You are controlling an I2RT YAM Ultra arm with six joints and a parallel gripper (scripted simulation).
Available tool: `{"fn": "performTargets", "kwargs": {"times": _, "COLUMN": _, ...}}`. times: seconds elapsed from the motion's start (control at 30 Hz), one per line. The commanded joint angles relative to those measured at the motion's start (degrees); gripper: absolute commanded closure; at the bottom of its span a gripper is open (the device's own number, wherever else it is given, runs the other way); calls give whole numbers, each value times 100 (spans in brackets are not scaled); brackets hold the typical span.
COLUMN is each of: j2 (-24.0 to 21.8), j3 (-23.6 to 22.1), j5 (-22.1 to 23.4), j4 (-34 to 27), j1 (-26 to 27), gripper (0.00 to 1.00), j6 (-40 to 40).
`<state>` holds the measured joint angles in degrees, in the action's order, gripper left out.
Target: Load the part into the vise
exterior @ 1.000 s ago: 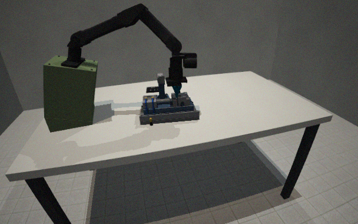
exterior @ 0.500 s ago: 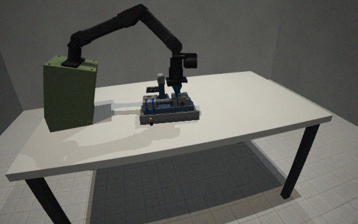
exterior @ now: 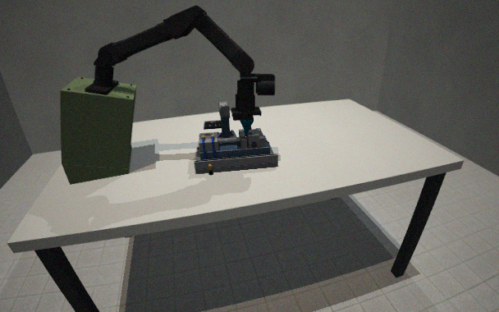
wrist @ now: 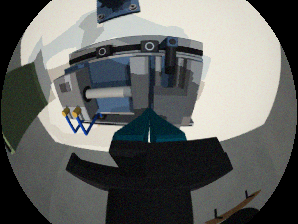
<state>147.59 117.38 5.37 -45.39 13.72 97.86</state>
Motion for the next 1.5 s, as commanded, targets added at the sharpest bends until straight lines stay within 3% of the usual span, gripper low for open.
{"fn": "performTargets", "kwargs": {"times": 0.0, "j2": -64, "j3": 228, "j5": 69, "j4": 106, "j1": -37, "gripper": 100, "j6": -28}}
{"fn": "performTargets", "kwargs": {"times": 0.83, "j2": -222, "j3": 160, "j5": 70, "j4": 147, "j1": -29, "gripper": 100, "j6": -21}}
{"fn": "performTargets", "kwargs": {"times": 0.93, "j2": -222, "j3": -109, "j5": 69, "j4": 163, "j1": -19, "gripper": 100, "j6": -15}}
{"fn": "performTargets", "kwargs": {"times": 1.47, "j2": -453, "j3": -626, "j5": 71, "j4": 446, "j1": 50, "gripper": 100, "j6": 28}}
